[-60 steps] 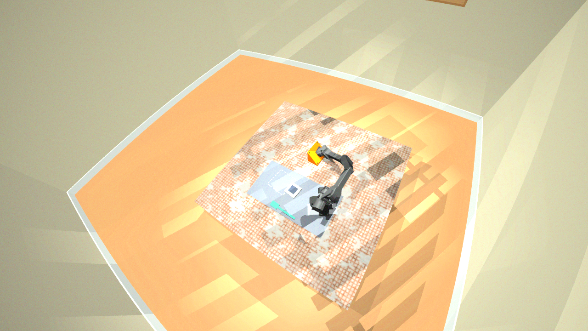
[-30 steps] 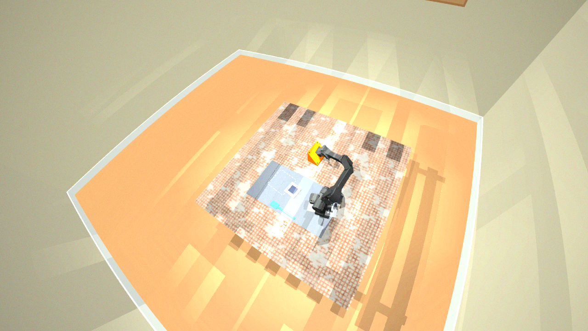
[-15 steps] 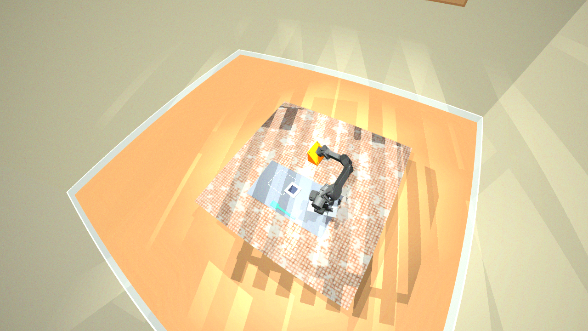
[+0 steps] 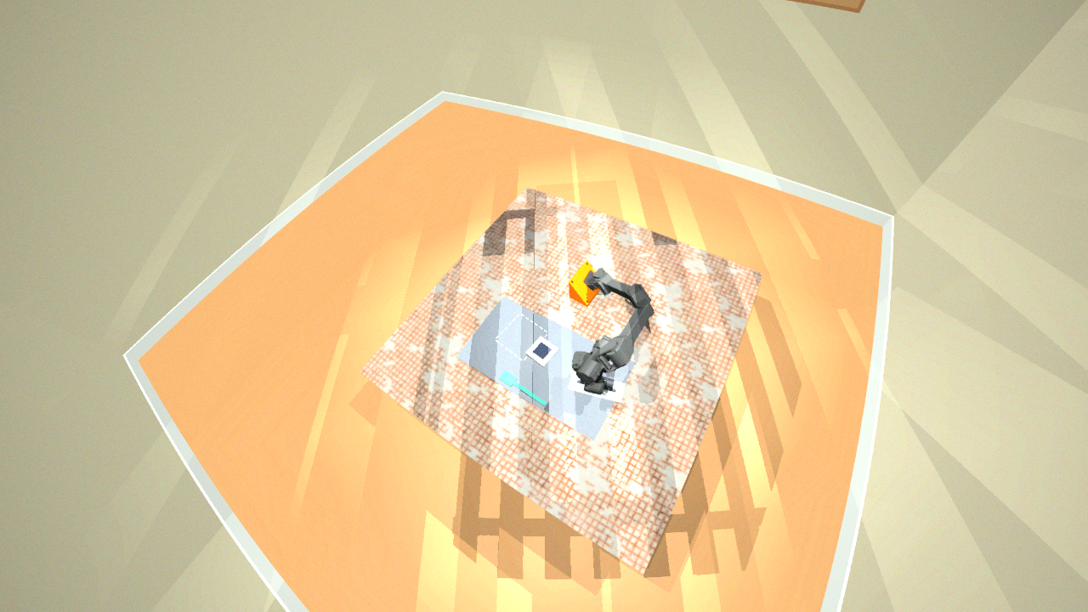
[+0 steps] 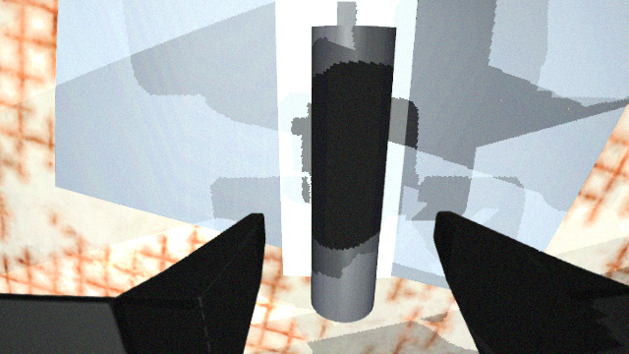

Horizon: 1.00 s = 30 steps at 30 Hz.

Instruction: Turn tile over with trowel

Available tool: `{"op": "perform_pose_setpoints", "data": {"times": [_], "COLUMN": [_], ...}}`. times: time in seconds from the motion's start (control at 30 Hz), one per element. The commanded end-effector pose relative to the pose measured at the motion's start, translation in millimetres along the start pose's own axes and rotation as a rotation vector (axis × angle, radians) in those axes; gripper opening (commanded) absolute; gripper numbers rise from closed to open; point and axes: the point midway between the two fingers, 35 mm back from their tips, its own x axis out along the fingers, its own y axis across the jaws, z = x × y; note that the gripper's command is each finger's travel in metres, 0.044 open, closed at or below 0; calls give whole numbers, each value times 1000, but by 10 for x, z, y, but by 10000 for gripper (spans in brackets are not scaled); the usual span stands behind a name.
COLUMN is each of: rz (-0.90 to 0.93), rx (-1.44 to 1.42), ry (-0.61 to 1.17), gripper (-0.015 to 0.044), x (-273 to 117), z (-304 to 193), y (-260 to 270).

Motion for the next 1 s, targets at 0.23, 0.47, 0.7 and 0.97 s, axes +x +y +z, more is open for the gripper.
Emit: {"op": "perform_pose_setpoints", "data": {"times": [0.23,0.47,0.7,0.97], "rz": [-3,-15,-28,-42], "rx": [-41,-28,-16,-2], "ry": [-1,3,7,11], "gripper": [270,270,270,270], "x": [37,148,260,388], "z": [-6,-5,-6,-8], "y": [6,6,2,-7]}}
